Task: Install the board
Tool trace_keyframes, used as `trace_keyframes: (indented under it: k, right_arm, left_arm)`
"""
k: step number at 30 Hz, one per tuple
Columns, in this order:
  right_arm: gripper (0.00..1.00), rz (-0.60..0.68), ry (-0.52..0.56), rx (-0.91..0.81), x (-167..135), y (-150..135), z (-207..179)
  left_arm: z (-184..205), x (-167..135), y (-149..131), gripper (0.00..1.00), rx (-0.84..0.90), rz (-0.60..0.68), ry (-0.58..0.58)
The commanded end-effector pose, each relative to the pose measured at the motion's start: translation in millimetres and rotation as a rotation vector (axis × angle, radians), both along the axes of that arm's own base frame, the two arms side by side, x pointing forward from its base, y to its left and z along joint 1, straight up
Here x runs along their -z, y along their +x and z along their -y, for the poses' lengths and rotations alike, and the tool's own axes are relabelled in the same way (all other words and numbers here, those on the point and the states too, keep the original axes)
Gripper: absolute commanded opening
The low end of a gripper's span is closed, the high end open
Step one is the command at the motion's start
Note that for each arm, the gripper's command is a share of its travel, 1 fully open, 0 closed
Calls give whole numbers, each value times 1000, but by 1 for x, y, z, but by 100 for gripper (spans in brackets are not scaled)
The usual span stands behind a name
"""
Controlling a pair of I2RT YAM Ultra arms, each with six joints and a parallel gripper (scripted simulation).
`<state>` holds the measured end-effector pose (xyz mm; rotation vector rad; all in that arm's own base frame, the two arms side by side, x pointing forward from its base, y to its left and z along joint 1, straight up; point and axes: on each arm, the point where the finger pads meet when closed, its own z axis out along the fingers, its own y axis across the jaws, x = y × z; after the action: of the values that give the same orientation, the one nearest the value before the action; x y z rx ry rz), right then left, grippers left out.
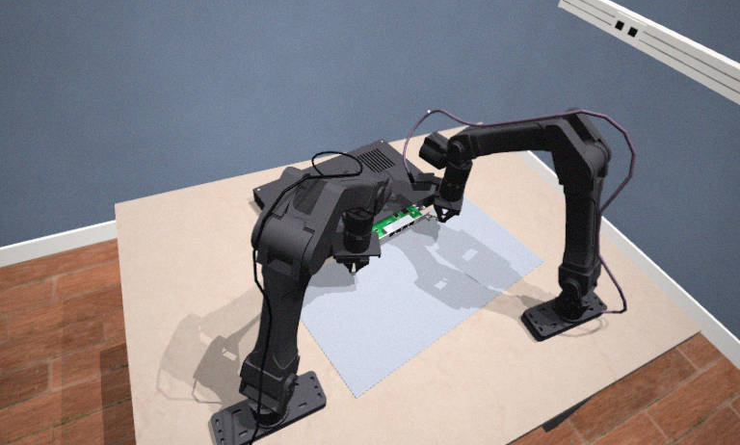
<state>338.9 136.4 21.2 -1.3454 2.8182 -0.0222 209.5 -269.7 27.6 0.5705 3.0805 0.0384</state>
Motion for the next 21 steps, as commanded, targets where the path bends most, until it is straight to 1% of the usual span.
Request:
trace_keyframes:
  k: [1,12,15,21]
  right_arm:
    - [4,5,5,-74,-7,5,2]
    - [4,2,0,-223,-5,9,5]
    - [4,2,0,-233,-5,9,5]
    - [4,3,-2,-329,-5,12,6]
  left_arm:
    - [2,-6,5,3,75,23,-38]
    - [-3,-6,8,3,225,24,-34]
    - [-3,-6,8,3,234,25,-34]
    - [-6,-6,10,3,330,25,-31]
